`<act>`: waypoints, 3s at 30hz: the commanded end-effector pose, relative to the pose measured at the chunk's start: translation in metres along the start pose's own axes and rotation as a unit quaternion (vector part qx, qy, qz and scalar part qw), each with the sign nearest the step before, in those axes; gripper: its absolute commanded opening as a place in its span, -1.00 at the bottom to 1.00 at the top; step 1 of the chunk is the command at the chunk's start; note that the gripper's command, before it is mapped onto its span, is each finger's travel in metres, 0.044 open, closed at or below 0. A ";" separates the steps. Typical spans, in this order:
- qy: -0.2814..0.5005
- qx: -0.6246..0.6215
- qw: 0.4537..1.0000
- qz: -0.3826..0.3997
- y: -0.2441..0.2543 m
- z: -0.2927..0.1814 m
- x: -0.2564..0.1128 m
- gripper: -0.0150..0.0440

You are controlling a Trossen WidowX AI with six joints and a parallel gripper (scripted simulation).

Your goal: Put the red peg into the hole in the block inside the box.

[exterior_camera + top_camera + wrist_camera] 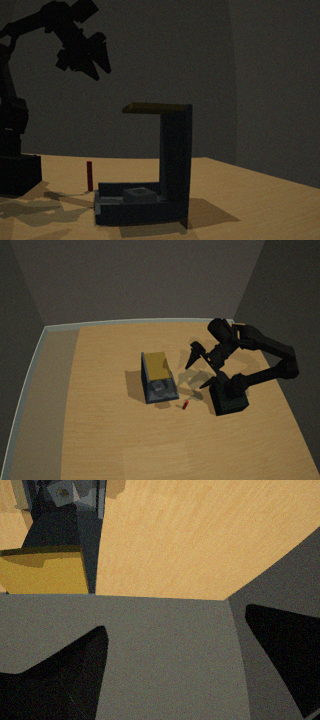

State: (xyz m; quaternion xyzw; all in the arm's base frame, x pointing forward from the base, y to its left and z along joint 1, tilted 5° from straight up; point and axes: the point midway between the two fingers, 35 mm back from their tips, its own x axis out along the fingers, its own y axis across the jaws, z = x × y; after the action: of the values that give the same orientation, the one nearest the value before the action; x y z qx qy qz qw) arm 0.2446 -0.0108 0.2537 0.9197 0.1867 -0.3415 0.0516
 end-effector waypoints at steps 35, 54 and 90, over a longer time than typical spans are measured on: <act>-0.003 0.005 1.000 -0.003 0.004 0.098 0.107 1.00; -0.004 0.006 1.000 -0.004 -0.006 0.137 0.124 0.64; -0.004 0.006 1.000 -0.004 -0.002 0.155 0.149 0.25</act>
State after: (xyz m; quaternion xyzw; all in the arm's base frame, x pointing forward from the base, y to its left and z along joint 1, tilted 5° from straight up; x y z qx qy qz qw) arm 0.2545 0.0021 0.0477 0.9196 0.1885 -0.3412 0.0485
